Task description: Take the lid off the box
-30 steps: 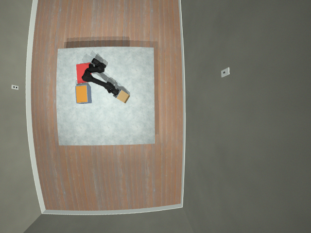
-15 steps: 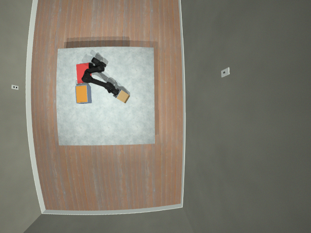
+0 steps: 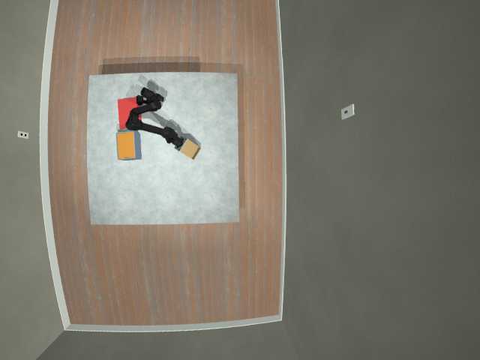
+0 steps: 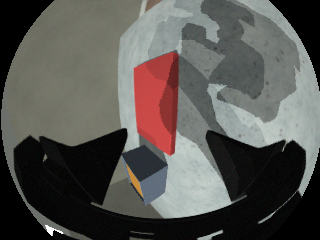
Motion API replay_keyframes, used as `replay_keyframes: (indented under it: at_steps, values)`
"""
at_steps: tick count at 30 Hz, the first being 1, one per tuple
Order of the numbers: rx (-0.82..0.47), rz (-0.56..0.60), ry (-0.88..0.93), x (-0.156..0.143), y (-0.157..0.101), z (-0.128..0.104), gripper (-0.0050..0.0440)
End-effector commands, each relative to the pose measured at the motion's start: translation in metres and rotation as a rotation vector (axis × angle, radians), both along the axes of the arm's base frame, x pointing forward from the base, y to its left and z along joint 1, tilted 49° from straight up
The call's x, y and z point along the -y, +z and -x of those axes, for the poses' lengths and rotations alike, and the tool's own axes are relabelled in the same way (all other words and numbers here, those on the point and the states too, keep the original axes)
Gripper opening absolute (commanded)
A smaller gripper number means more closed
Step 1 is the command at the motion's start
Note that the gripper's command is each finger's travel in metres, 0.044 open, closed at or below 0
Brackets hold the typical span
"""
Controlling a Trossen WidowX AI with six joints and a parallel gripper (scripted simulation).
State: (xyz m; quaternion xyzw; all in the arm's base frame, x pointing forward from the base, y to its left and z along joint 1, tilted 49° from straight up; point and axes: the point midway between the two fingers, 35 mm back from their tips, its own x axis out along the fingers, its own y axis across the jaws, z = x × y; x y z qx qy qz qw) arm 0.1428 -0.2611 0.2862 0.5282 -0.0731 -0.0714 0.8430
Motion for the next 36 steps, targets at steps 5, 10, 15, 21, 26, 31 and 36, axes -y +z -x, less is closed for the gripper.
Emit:
replay_keyframes:
  at_steps: [5, 10, 15, 21, 26, 31, 36]
  values:
    - [0.003, 0.007, 0.002, -0.009, 0.008, 0.014, 0.0440]
    - [0.018, -0.123, 0.002, -0.006, 0.002, 0.021, 0.0440]
    - [0.040, -0.271, 0.000, -0.001, -0.006, 0.026, 0.0440]
    - [0.052, -0.352, -0.002, 0.001, -0.010, 0.028, 0.0440]
    - [0.049, -0.326, -0.002, 0.000, -0.008, 0.029, 0.0440]
    - [0.045, -0.298, -0.002, -0.001, -0.005, 0.029, 0.0440]
    - [0.040, -0.264, -0.003, -0.002, -0.002, 0.030, 0.0440]
